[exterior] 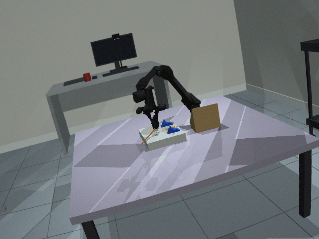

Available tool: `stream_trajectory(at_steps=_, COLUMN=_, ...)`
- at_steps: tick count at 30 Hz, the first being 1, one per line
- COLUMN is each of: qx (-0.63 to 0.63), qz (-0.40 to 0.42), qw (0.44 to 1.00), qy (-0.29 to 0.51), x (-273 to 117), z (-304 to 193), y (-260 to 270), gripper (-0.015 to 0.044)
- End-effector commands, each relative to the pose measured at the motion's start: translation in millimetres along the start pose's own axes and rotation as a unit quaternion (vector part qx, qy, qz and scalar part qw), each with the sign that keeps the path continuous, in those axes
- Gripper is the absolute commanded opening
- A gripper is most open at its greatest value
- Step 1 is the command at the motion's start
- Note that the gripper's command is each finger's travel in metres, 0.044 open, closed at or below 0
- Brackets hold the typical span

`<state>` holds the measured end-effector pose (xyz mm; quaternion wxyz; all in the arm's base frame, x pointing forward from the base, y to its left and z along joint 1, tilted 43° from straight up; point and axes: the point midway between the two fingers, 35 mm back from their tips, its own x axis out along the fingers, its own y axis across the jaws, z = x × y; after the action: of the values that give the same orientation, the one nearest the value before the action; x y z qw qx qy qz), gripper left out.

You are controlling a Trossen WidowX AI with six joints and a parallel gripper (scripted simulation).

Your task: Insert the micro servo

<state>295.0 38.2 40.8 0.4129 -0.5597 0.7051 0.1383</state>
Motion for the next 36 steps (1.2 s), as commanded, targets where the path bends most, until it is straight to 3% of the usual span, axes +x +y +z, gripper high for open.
stream_trajectory(at_steps=1, qx=-0.074, qz=-0.001, qw=0.997, qy=0.001, x=-0.8, z=-0.3, y=-0.1, gripper=0.0000)
stream_trajectory(at_steps=18, qx=-0.360, qz=-0.002, qw=0.933, qy=0.001, x=-0.9, z=-0.2, y=0.0, gripper=0.0000)
stream_trajectory(at_steps=36, qx=-0.628, qz=-0.001, qw=0.778, qy=0.002, x=-1.0, z=-0.2, y=0.1, gripper=0.0000)
